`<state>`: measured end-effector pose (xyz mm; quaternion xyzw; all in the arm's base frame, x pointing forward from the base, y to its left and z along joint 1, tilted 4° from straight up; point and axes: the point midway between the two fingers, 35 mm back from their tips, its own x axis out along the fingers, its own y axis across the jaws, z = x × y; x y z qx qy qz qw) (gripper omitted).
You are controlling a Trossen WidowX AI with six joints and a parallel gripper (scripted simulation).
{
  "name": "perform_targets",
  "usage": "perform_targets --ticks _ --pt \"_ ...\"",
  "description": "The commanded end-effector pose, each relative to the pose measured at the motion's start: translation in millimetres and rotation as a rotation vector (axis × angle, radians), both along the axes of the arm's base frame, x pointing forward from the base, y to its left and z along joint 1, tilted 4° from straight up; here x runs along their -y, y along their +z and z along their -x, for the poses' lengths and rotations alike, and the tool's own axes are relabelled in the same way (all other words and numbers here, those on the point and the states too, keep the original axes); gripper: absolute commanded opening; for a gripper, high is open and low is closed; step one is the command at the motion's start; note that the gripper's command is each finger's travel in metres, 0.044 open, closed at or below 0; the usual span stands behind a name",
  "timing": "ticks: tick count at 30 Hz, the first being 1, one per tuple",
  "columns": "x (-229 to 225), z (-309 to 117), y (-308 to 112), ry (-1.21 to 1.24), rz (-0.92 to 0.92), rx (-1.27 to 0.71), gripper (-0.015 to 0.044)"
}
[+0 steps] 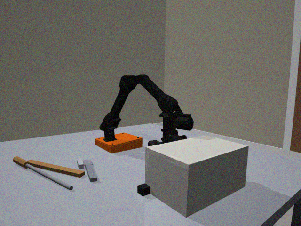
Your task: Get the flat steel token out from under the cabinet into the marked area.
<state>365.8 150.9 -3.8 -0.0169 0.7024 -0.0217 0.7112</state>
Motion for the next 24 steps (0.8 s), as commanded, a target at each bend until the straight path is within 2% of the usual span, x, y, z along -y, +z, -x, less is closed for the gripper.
perform_targets --ticks 1,24 --pt "-0.3 -5.8 0.5 0.001 -0.003 0.0 0.0" --pt "0.0 -26.4 1.0 0.001 -0.003 0.002 0.0"
